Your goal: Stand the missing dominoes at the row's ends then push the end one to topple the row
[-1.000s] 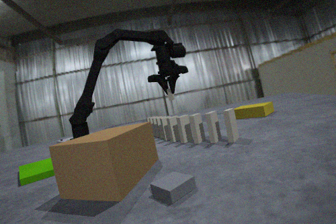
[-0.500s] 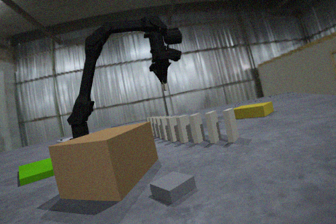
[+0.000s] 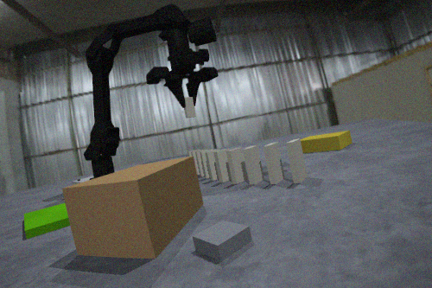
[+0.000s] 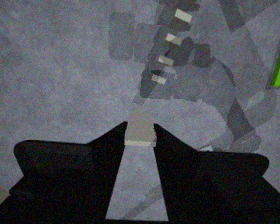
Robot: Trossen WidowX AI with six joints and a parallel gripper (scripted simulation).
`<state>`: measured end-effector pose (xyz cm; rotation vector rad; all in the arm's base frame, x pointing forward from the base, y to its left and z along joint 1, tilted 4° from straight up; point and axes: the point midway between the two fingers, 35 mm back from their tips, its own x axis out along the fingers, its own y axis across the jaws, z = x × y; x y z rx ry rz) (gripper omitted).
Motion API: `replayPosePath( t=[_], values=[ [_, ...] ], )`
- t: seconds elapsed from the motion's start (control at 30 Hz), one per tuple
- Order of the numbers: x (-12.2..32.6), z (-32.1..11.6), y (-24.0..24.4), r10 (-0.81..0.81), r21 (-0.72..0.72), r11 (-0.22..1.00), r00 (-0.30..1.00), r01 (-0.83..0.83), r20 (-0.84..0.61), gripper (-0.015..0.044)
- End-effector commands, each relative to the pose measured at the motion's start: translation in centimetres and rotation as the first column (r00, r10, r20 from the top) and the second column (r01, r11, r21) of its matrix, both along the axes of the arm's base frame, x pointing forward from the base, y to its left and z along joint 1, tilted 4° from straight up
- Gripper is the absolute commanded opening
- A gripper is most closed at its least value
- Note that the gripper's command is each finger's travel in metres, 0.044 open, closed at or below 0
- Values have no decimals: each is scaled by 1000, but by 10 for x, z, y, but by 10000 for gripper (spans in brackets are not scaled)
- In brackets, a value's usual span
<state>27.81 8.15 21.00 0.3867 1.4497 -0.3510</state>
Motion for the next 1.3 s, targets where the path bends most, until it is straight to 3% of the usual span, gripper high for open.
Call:
replayPosePath(
  t=[0.0,0.3,1.27],
  values=[
    [-8,-1,-22,-251,31,968,968,251,3,107],
    [-7,-3,-21,-251,31,968,968,251,3,107],
    [5,-123,-20,-251,31,968,968,251,3,107]
  ],
)
